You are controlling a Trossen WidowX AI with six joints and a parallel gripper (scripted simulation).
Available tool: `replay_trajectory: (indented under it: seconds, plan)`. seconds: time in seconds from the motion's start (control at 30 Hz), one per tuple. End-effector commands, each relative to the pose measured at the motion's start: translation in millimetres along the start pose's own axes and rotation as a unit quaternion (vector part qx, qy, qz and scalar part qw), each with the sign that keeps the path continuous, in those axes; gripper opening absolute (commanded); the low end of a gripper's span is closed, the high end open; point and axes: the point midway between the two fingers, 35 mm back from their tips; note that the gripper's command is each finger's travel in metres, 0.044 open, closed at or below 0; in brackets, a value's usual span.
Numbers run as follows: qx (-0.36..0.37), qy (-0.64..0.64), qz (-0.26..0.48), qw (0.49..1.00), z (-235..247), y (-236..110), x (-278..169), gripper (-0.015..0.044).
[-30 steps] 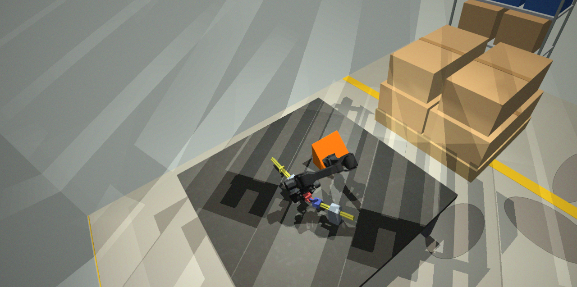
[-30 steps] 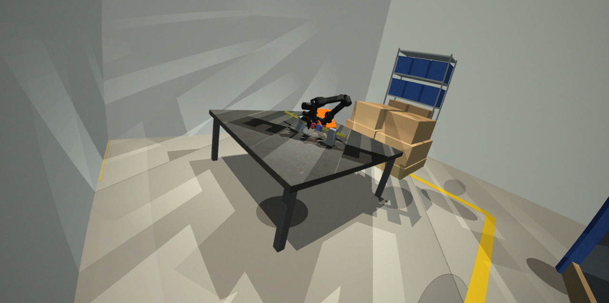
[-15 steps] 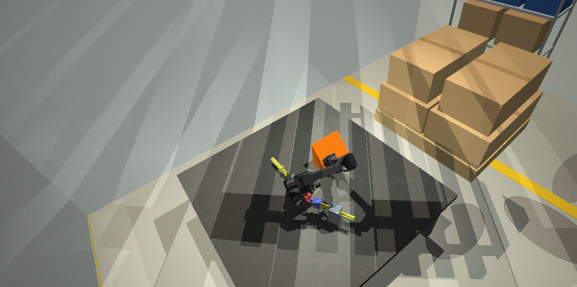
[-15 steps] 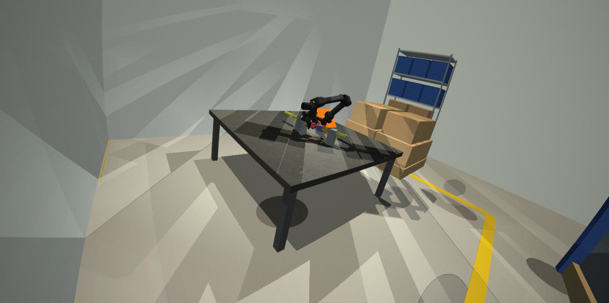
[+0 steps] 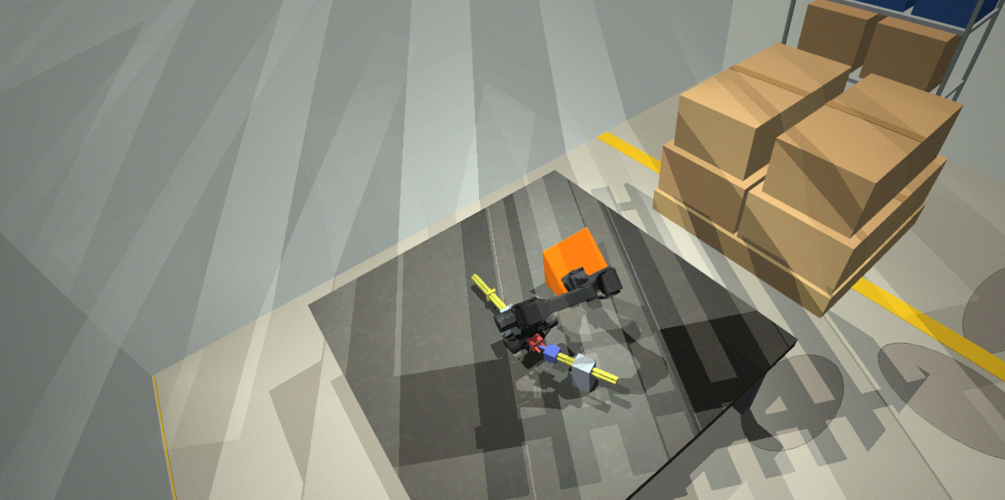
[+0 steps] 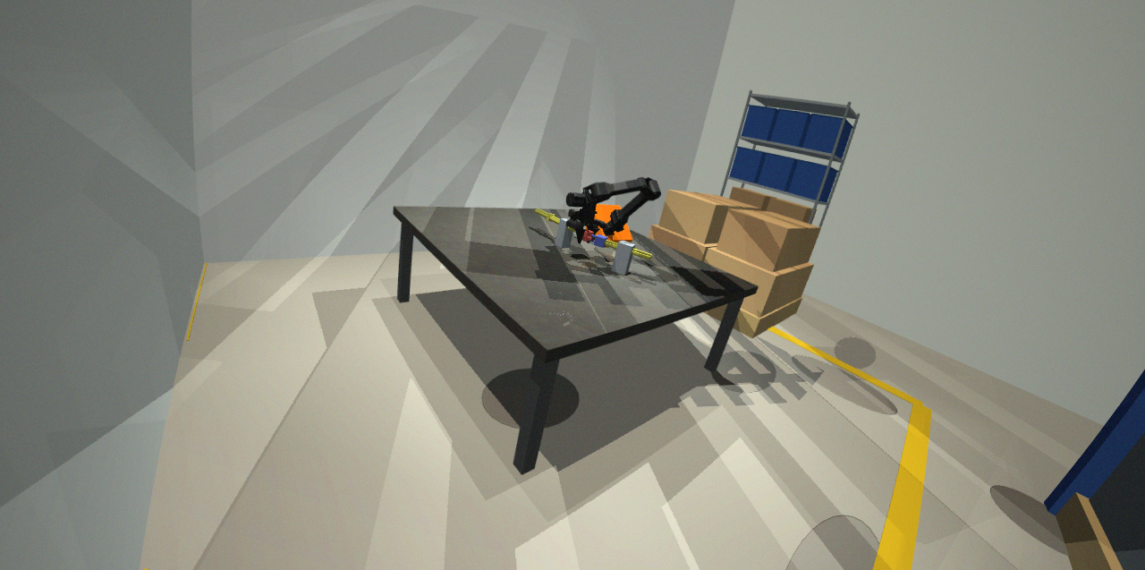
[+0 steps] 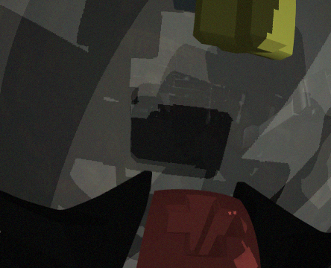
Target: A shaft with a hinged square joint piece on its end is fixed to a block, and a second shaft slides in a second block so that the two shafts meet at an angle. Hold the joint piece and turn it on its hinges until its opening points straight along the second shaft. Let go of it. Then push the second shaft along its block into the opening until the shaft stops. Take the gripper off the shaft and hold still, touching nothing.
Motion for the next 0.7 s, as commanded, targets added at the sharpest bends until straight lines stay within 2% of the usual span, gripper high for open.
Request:
replay_trajectory:
  seconds: [0.0,0.13,0.53,0.67]
  plan:
    - [0.0,0.0,-0.001,1.0,0.1,-0.1,0.1,0.0331]
    - [0.0,0.0,-0.001,1.0,0.1,-0.1,0.1,0.0436]
    - [0.0,0.0,-0.001,1.0,0.1,-0.1,0.1,0.044]
    - [-0.005,0.0,-0.044,0.999,0.1,-7.7,-1.6,0.044]
Point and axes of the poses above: the point midway between the two fingers, 35 mm back from their tips, its own y axis out along the fingers, its own z axis across the jaws, x = y × z, and after that the axes turned 4 degrees about -y, right-handed
